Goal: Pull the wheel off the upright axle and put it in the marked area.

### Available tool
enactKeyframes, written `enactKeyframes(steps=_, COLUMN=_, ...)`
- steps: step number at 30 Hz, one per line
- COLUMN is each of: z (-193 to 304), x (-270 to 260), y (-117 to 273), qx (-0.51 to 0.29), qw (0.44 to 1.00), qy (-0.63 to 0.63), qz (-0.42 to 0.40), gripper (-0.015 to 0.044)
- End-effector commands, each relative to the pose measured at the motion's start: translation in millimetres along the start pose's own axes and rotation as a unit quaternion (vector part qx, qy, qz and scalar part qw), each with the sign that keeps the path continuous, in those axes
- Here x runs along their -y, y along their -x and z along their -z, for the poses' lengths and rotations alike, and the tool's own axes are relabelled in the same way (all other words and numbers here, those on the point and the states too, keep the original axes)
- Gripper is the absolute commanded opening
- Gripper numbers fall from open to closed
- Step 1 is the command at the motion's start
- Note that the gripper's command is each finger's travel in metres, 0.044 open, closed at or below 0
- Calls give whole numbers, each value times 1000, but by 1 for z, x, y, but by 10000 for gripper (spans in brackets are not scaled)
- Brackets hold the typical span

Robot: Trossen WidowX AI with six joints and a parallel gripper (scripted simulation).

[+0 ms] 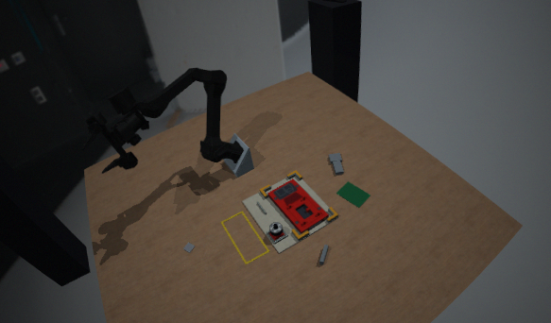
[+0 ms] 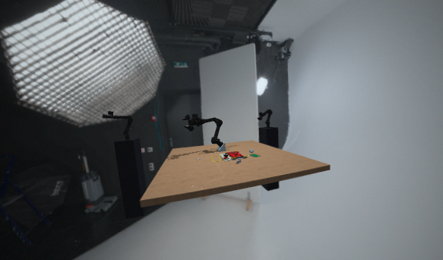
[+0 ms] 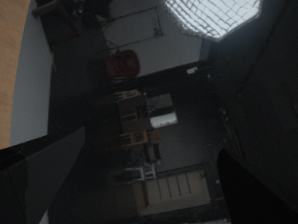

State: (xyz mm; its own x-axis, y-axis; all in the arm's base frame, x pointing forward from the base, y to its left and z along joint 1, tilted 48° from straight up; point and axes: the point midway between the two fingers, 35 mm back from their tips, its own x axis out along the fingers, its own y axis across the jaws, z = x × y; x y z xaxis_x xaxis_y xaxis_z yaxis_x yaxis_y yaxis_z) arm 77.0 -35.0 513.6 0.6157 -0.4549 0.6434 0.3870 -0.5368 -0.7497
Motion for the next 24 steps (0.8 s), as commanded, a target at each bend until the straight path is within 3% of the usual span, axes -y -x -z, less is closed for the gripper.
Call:
enactKeyframes(steps=1, z=0, x=-1, y=-1, qx=0, qw=1000, qy=-4, qz=-2, gripper=374)
enactKeyframes(steps=4, z=5, x=-15, y=-13, qx=7, qw=998, qy=-61, qz=-30, gripper=300)
enactKeyframes(steps=10, z=5, x=-91, y=-60, qx=1, qw=944, qy=-280, qz=-173, gripper=300)
enactKeyframes(steps=17, z=-38, x=-199, y=-90, qx=-71, qw=811, qy=-443, qz=-375, gripper=300)
enactKeyframes(steps=24, z=-114, x=-289, y=-73, qx=-172, qw=674, qy=-469, qz=-544, gripper=300)
